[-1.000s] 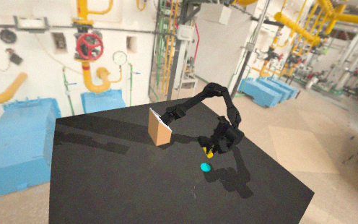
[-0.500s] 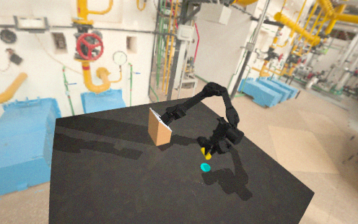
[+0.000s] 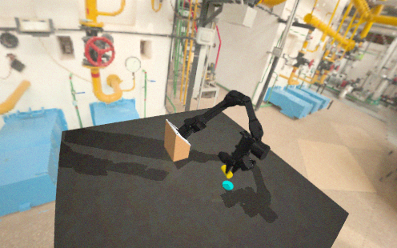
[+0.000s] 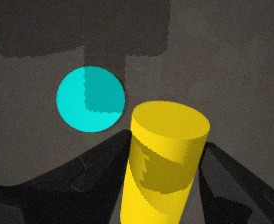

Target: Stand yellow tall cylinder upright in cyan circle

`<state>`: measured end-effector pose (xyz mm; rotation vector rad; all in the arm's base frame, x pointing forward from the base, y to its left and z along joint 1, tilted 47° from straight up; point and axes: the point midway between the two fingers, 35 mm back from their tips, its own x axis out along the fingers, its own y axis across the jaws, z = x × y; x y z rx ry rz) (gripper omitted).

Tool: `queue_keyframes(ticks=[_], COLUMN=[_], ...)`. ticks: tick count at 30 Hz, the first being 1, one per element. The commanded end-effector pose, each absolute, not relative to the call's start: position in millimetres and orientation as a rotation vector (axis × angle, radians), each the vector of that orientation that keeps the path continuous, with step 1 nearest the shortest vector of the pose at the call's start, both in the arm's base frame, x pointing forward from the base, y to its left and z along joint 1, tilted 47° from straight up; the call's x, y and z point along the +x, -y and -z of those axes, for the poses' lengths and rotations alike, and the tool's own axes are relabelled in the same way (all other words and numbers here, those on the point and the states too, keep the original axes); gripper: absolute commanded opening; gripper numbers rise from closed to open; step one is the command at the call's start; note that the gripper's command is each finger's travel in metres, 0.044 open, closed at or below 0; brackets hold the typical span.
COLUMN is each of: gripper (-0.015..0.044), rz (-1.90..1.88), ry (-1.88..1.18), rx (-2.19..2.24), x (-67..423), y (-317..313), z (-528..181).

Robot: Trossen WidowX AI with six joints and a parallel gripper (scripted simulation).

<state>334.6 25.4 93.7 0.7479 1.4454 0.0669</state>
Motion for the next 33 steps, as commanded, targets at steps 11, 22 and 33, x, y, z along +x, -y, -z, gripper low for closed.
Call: queue_keyframes(ticks=[11,22,33], gripper=[0.0105,0.0105,0.0105], rz=[-0.005,0.041,0.085], ry=[-1.388,-1.342,-1.290], rx=[0.691,0.653,0.622], x=[335.4,336.9,338.6], y=[-26.9,-27.9,-28.8], z=[-89.3,-85.3,-82.4])
